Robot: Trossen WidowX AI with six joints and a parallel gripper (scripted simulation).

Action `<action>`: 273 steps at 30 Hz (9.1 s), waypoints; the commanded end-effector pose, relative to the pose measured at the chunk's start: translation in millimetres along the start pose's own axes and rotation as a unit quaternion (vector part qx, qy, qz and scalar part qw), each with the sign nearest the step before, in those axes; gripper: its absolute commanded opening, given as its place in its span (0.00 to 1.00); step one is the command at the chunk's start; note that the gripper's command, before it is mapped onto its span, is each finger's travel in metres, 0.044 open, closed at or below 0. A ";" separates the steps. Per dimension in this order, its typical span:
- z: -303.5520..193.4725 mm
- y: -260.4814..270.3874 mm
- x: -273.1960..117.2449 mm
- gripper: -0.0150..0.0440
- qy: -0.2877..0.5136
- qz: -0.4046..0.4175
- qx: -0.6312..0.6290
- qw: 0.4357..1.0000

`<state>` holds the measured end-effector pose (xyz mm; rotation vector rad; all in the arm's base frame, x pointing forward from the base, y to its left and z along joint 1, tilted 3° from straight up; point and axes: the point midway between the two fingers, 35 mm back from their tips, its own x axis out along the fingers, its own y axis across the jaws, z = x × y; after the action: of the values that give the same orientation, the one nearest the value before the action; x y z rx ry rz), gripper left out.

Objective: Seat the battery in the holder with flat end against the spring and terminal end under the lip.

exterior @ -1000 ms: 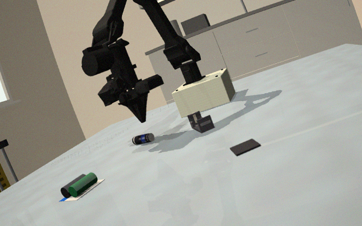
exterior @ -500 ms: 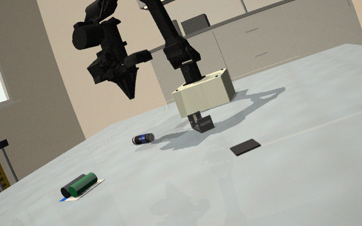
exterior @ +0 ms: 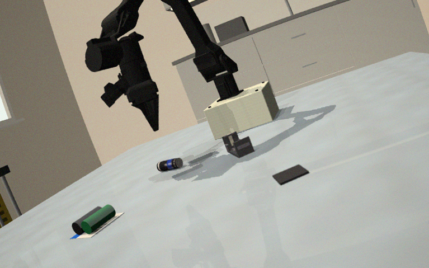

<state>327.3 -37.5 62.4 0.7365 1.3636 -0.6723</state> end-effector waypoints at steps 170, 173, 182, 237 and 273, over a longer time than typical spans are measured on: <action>-137.1 95.5 63.9 0.38 -0.143 -0.191 0.685 0.688; -137.1 96.0 65.0 0.38 -0.148 -0.197 0.684 0.687; -137.1 96.8 67.2 0.38 -0.157 -0.212 0.681 0.683; -136.8 119.3 70.4 0.38 -0.148 -0.211 0.683 0.683; -135.6 117.0 76.2 0.38 -0.093 -0.163 0.696 0.693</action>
<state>340.9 138.8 -9.6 1.5032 0.5358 -2.1134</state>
